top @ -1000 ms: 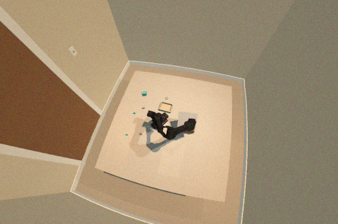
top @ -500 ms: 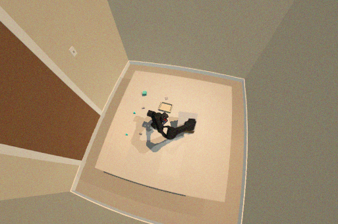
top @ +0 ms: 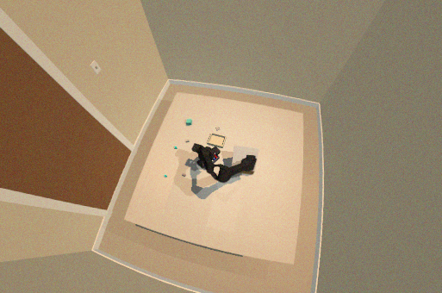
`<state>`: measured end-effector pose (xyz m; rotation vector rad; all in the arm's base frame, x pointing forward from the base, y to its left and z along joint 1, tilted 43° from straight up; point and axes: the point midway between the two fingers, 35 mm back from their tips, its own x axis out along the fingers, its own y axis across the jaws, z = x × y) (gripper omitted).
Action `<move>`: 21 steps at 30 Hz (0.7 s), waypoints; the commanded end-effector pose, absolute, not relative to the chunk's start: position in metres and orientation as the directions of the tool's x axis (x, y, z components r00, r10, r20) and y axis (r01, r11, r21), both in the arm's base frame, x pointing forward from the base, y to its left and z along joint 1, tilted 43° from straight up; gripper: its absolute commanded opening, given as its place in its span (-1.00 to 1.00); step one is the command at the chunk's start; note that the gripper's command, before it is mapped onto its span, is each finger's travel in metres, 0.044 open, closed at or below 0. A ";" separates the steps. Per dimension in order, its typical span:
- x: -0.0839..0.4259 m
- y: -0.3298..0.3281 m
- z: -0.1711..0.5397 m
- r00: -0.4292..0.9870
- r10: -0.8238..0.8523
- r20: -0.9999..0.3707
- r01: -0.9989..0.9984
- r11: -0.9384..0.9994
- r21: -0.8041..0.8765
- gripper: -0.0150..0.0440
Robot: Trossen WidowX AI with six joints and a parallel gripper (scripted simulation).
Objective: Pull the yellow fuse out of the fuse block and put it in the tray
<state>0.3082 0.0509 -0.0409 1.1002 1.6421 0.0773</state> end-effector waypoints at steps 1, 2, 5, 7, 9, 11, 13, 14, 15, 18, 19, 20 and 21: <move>0.309 0.049 -0.039 0.038 0.679 -0.733 0.605 0.568 0.558 -0.49; 0.309 0.048 -0.039 0.038 0.679 -0.733 0.605 0.568 0.558 -0.49; 0.309 0.047 -0.038 0.038 0.679 -0.733 0.606 0.568 0.558 -0.49; 0.309 0.047 -0.037 0.038 0.679 -0.733 0.606 0.568 0.558 -0.49; 0.309 0.046 -0.036 0.038 0.679 -0.733 0.606 0.568 0.558 -0.49; 0.309 0.045 -0.036 0.038 0.679 -0.733 0.606 0.568 0.557 -0.49; 0.309 0.045 -0.035 0.038 0.679 -0.733 0.606 0.567 0.557 -0.49; 0.309 0.044 -0.035 0.038 0.679 -0.733 0.606 0.567 0.557 -0.49; 0.309 0.044 -0.034 0.038 0.679 -0.733 0.606 0.567 0.557 -0.49; 0.309 0.043 -0.033 0.038 0.679 -0.733 0.606 0.567 0.557 -0.49; 0.308 0.043 -0.033 0.038 0.679 -0.733 0.606 0.567 0.557 -0.49; 0.308 0.042 -0.032 0.038 0.679 -0.733 0.606 0.567 0.557 -0.49; 0.308 0.042 -0.032 0.038 0.679 -0.733 0.606 0.567 0.557 -0.49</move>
